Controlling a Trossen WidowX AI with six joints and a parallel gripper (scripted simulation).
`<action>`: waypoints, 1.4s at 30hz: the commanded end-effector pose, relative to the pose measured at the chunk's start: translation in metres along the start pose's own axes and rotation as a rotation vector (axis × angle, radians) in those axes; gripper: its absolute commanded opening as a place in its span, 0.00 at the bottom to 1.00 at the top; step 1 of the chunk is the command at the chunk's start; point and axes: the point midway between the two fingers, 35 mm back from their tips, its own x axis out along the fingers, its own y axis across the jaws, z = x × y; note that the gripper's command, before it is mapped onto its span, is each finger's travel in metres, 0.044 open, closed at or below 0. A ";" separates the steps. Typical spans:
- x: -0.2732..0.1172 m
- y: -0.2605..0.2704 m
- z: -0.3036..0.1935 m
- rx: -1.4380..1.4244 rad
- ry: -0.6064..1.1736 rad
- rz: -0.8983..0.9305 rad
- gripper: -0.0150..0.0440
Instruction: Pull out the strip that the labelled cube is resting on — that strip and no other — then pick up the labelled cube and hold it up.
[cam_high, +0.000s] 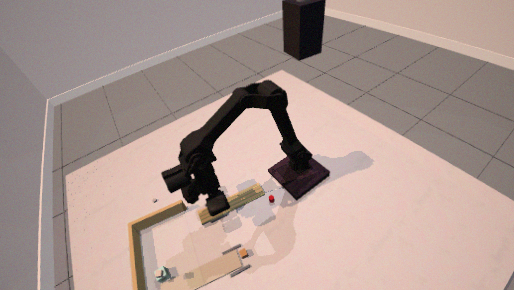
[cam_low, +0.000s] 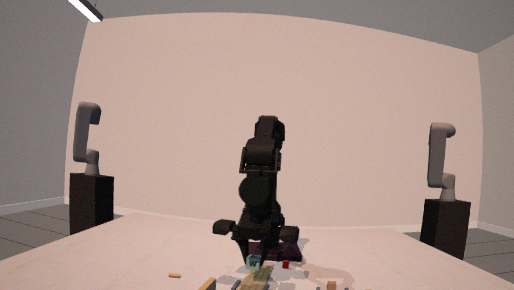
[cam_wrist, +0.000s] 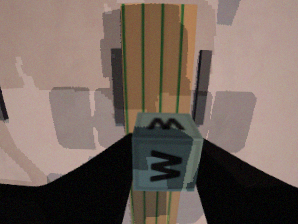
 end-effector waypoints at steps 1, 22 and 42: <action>-0.001 0.000 -0.013 0.003 -0.001 0.003 0.25; -0.036 -0.001 -0.036 0.003 0.001 0.003 0.25; -0.036 -0.001 -0.036 0.003 0.001 0.003 0.25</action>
